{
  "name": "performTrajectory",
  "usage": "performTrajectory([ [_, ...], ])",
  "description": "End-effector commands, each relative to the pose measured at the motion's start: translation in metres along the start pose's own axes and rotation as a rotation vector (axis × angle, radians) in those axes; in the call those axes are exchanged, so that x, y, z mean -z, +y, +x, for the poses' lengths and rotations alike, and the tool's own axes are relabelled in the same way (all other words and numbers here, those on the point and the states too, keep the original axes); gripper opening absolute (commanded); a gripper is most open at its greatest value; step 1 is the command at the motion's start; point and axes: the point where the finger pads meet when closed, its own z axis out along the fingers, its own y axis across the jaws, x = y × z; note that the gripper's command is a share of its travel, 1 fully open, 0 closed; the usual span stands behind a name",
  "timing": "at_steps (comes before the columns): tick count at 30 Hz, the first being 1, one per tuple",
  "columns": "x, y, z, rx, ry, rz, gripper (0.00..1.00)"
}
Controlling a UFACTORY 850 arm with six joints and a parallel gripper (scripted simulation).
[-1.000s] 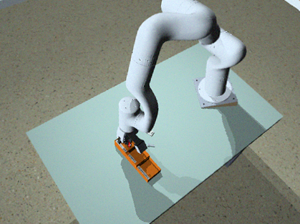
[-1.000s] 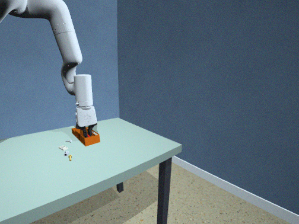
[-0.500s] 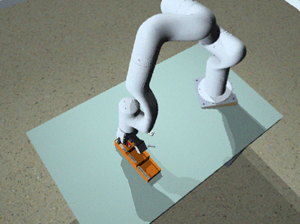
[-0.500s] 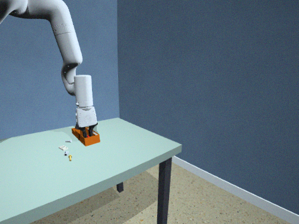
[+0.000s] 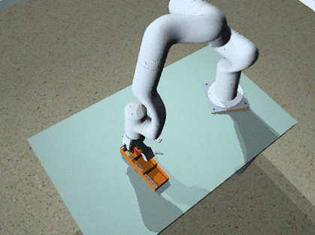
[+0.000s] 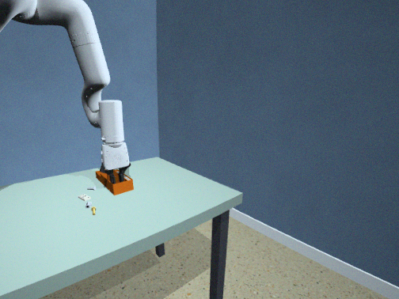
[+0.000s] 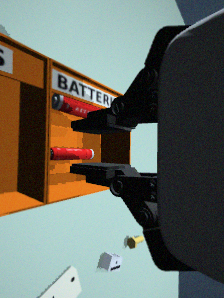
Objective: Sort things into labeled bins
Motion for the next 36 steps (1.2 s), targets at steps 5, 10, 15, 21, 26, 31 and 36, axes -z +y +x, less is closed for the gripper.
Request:
performTrajectory([
  [5,0.007,0.001,0.000,0.000,0.000,-0.002,0.28],
  [10,0.013,0.001,0.000,0.000,0.000,-0.002,0.28],
  [15,0.019,0.001,0.000,0.000,0.000,-0.002,0.28],
  [21,0.027,0.001,0.000,0.000,0.000,-0.002,0.28],
  [26,0.039,0.001,0.000,0.000,0.000,-0.002,0.28],
  [31,0.042,0.001,0.000,0.000,0.000,-0.002,0.28],
  [36,0.042,0.001,0.000,0.000,0.000,-0.002,0.28],
])
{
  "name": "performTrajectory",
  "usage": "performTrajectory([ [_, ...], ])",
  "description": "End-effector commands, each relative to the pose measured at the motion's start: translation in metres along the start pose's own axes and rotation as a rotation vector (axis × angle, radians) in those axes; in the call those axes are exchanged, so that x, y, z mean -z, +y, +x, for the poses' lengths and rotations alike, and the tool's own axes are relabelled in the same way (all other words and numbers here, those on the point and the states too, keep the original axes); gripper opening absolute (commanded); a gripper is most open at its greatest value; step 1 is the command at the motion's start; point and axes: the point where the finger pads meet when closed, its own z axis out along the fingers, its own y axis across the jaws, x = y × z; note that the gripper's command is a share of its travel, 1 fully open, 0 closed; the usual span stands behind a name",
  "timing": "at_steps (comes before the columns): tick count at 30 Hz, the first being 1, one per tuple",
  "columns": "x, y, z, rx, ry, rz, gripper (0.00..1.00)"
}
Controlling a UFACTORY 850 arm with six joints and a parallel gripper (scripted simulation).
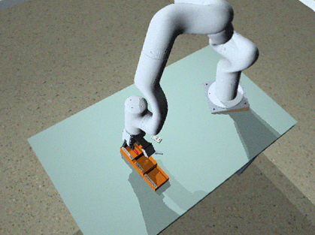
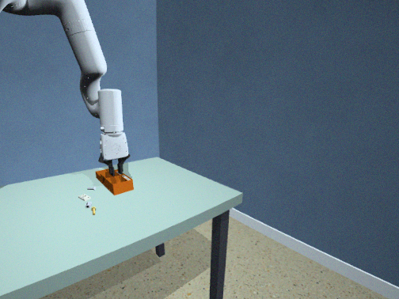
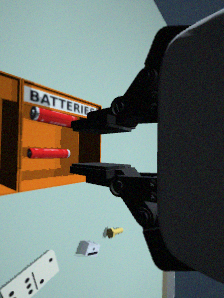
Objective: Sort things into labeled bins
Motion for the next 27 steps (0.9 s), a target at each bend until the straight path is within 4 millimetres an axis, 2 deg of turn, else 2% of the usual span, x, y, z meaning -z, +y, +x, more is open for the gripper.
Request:
performTrajectory([
  [1,0.001,-0.007,0.001,0.050,0.000,-0.002,0.41],
  [2,0.001,-0.016,0.001,0.100,0.000,-0.002,0.41],
  [4,0.001,-0.016,0.001,0.100,0.000,-0.002,0.41],
  [6,0.001,-0.032,0.002,0.200,0.000,-0.002,0.41],
  [10,0.002,-0.066,0.005,0.290,0.000,-0.002,0.41],
  [19,0.002,-0.138,0.010,0.290,0.000,-0.001,0.41],
  [27,0.002,-0.142,0.010,0.290,0.000,-0.001,0.41],
])
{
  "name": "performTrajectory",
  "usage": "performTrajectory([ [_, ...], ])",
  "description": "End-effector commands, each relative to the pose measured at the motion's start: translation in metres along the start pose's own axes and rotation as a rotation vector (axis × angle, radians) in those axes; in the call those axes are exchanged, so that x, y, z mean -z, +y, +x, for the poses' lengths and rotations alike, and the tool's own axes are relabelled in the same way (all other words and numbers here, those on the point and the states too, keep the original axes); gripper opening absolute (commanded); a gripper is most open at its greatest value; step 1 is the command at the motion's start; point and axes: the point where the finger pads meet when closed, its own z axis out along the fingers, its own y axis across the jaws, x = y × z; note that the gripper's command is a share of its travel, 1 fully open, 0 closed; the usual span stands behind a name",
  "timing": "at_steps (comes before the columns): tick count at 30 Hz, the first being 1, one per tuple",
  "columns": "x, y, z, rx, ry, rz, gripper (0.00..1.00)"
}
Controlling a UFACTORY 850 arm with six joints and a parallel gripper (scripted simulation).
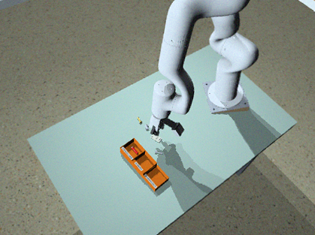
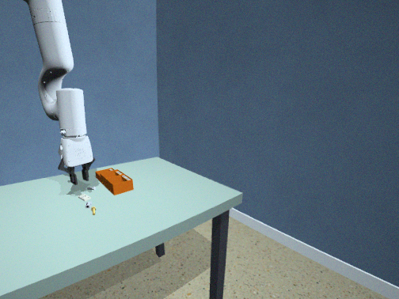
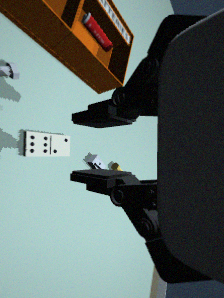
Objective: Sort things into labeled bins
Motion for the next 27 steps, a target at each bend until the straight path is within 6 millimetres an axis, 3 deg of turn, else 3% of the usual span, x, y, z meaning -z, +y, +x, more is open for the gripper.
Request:
performTrajectory([
  [1,0.0016,-0.0034,0.0010,-0.001,-0.013,-0.007,0.41],
  [27,0.0015,0.0041,-0.0016,-0.001,-0.013,-0.007,0.41],
])
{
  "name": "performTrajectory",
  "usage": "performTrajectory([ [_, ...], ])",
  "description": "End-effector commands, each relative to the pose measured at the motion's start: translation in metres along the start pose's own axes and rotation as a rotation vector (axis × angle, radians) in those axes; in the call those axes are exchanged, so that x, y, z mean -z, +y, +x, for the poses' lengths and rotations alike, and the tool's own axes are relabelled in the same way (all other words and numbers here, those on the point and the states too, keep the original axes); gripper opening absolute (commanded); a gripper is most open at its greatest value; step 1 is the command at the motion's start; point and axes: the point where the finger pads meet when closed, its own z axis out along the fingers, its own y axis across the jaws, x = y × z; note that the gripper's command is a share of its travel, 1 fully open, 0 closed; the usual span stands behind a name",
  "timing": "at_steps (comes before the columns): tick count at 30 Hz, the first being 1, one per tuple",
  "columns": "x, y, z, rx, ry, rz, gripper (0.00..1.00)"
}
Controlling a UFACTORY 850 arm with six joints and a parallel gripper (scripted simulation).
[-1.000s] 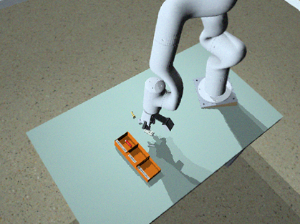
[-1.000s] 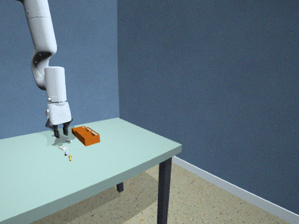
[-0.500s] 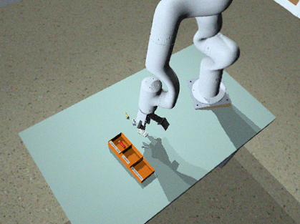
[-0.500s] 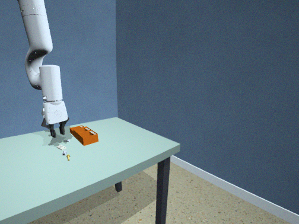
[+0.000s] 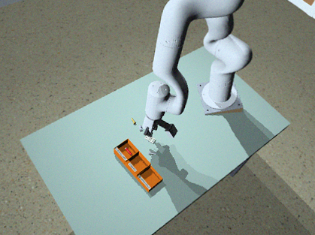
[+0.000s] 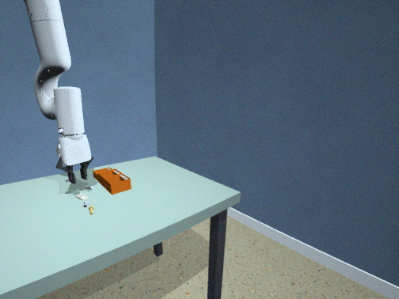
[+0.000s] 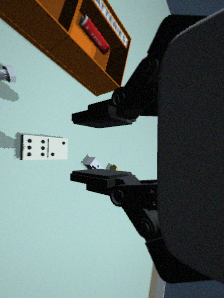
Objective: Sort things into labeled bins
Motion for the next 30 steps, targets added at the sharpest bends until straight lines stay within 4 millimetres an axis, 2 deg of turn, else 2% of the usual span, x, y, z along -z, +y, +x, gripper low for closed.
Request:
performTrajectory([
  [1,0.000,0.001,0.000,0.000,0.000,-0.001,0.41],
  [16,-0.054,0.001,-0.001,0.000,0.000,-0.001,0.41],
  [24,-0.054,0.002,-0.001,0.000,0.000,-0.001,0.41],
  [30,-0.062,0.001,-0.001,0.000,0.000,-0.001,0.41],
])
